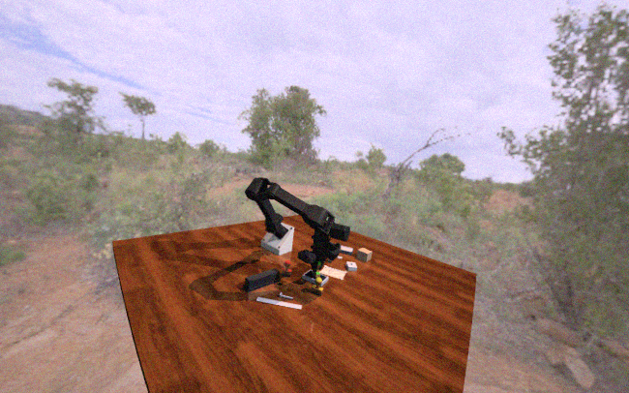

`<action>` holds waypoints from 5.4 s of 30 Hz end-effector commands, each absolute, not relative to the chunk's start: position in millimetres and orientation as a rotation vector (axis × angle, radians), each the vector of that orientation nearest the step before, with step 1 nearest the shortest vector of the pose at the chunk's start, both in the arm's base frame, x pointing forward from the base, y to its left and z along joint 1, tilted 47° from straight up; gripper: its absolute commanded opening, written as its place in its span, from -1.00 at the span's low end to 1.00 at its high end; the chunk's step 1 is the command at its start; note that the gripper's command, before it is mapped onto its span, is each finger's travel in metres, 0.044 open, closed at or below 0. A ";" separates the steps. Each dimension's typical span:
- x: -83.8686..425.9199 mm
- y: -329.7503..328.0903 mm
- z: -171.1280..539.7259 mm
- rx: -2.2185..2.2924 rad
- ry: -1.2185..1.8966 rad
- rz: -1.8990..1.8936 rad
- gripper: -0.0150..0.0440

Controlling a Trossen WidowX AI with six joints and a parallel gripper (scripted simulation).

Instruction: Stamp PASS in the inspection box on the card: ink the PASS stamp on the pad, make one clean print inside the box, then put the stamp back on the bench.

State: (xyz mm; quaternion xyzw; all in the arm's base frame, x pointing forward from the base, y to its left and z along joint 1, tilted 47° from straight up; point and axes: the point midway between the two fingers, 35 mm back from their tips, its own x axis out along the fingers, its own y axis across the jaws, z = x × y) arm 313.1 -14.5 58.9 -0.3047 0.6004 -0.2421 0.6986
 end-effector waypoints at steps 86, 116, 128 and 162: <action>317.9 93.5 32.0 -1.469 1.594 0.187 -0.49; 320.6 96.4 8.5 -1.607 1.613 0.344 -0.49; 322.2 90.8 2.9 -1.606 1.612 0.346 -0.49; 325.8 74.6 -12.4 -1.605 1.609 0.350 -0.49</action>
